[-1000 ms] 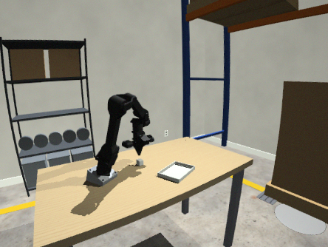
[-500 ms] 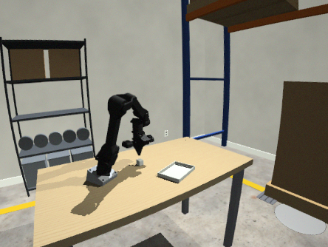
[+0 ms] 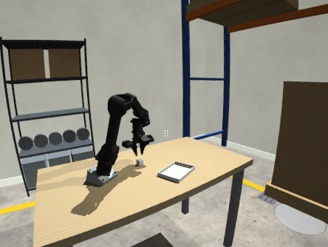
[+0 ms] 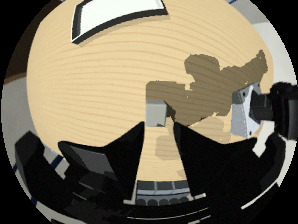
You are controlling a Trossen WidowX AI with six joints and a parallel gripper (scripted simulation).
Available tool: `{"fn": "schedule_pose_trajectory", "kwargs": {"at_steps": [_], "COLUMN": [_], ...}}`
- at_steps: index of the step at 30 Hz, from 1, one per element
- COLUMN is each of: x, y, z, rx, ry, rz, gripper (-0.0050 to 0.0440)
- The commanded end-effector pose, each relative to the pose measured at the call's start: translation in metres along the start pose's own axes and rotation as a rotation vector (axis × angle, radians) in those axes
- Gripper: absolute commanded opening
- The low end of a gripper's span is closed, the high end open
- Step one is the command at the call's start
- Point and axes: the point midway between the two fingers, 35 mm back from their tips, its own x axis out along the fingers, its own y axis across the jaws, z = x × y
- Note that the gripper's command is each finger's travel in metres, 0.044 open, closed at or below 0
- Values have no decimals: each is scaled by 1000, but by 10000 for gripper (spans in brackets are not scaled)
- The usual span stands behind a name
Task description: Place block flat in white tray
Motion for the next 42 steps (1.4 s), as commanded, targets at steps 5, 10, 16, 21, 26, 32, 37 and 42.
{"fn": "schedule_pose_trajectory", "kwargs": {"at_steps": [5,10,16,21,26,32,37,42], "x": [-4,-3,0,6,10,17,20,21], "y": [2,2,2,2,2,2,2,2], "z": [0,0,0,-1,-1,-1,-1,-1], "rx": [8,8,8,8,8,8,8,8], "ry": [11,11,12,12,12,12,12,12], "rz": [11,11,12,12,12,12,12,12], "gripper": [233,233,233,233,233,233,233,233]}}
